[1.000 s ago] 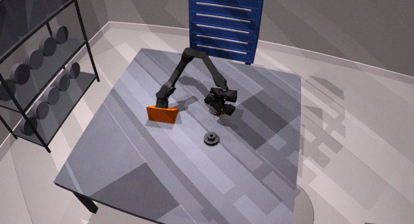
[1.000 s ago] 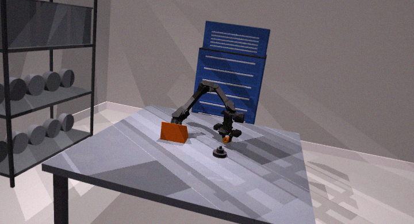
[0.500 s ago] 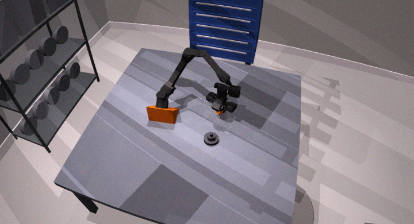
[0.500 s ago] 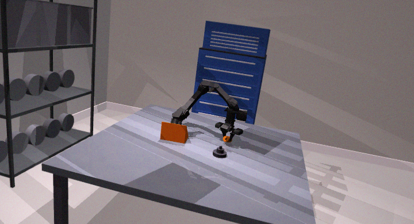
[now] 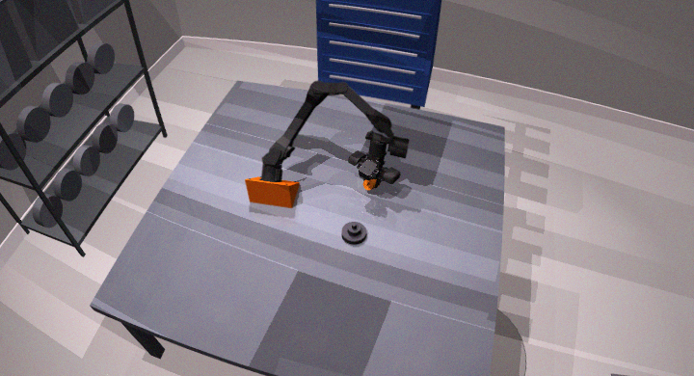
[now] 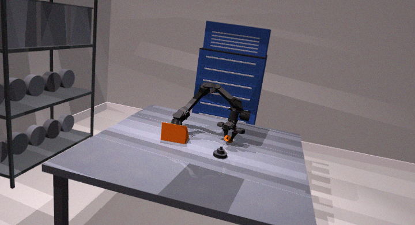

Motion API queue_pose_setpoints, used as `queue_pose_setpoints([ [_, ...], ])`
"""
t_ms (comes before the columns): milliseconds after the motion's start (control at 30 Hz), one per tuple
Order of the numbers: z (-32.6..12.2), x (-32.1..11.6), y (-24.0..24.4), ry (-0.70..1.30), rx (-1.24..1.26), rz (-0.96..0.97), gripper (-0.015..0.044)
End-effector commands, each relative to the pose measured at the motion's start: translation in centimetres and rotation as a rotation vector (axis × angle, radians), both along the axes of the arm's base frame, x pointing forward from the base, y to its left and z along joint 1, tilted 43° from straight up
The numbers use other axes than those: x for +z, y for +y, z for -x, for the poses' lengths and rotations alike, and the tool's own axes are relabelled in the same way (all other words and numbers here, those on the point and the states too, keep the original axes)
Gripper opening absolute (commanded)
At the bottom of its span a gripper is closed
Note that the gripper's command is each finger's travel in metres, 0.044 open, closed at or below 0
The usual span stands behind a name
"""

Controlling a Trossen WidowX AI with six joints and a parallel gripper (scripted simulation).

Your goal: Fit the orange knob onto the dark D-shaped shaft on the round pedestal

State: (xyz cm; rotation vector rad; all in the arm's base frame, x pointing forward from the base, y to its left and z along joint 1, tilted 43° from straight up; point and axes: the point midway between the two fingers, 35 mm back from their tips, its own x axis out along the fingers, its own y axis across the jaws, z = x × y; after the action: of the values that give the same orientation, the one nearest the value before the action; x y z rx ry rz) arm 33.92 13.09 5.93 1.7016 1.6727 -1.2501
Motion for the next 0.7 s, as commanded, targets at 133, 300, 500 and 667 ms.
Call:
queue_pose_setpoints([
  [133,-0.4,0.7,0.5,0.017,0.033,0.116,0.0179],
  [300,-0.6,1.0,0.8,0.029,0.052,0.181,0.0179],
  [500,-0.7,1.4,1.1,0.042,0.075,0.259,0.0179],
  [667,-0.8,1.6,1.5,0.054,0.095,0.323,0.0179],
])
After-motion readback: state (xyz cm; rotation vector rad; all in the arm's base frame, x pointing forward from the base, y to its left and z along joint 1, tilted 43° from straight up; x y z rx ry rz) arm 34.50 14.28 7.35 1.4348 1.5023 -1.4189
